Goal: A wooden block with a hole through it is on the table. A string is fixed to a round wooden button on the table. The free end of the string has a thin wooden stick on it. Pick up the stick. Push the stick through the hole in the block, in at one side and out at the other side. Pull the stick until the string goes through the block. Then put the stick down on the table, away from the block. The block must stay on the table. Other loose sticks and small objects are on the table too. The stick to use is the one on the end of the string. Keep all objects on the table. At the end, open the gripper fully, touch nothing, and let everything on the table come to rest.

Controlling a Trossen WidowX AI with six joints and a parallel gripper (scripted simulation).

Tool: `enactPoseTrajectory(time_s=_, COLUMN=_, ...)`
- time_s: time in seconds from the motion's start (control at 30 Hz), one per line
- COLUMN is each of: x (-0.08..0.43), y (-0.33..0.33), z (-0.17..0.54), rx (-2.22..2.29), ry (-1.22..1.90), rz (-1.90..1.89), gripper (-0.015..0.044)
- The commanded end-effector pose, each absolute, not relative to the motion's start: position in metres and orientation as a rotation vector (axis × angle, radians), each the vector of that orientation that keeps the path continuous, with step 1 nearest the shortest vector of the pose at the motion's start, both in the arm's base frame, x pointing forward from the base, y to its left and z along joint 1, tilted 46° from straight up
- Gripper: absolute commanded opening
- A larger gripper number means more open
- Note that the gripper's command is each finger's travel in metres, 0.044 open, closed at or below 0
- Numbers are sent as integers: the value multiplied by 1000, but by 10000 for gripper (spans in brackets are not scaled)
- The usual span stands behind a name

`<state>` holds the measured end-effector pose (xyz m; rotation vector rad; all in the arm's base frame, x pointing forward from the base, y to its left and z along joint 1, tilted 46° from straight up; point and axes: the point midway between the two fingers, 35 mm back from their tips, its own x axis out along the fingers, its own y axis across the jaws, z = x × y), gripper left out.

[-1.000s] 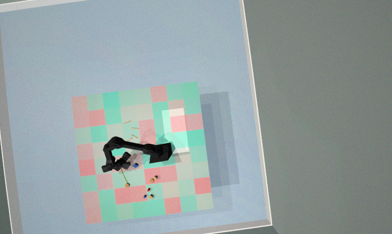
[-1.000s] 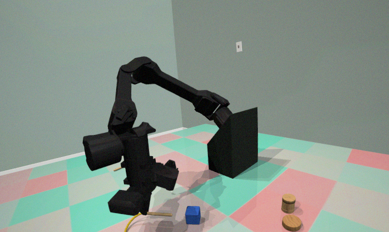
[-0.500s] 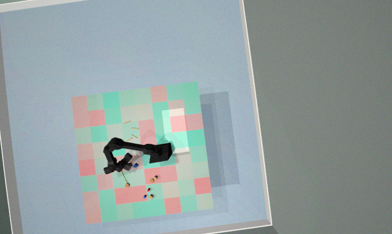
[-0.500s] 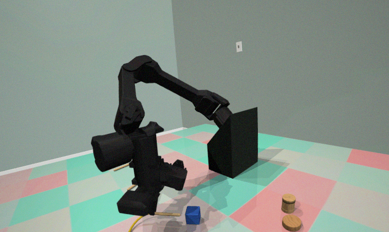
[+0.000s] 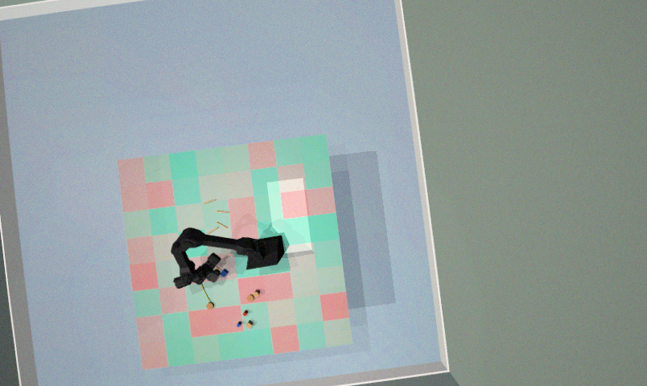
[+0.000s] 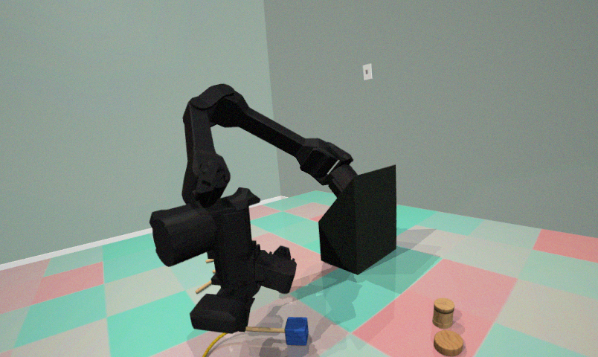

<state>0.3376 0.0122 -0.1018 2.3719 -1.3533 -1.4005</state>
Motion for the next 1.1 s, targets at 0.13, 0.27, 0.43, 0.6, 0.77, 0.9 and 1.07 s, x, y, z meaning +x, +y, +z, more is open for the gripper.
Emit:
enactPoseTrajectory(time_s=0.13, x=332, y=13, z=-106, rx=2368, ry=-1358, rz=-1402, gripper=0)
enactPoseTrajectory(time_s=0.27, x=327, y=15, z=-109, rx=2368, ry=-1358, rz=-1402, gripper=0)
enactPoseTrajectory(time_s=0.43, x=323, y=16, z=-112, rx=2368, ry=-1358, rz=-1402, gripper=0)
enactPoseTrajectory(time_s=0.6, x=320, y=18, z=-114, rx=2368, ry=-1358, rz=-1401, gripper=0)
enactPoseTrajectory(time_s=0.77, x=317, y=19, z=-116, rx=2368, ry=-1357, rz=-1402, gripper=0)
enactPoseTrajectory(time_s=0.9, x=315, y=20, z=-118, rx=2368, ry=-1357, rz=-1402, gripper=0)
enactPoseTrajectory(time_s=1.07, x=312, y=22, z=-121, rx=2368, ry=-1357, rz=-1402, gripper=0)
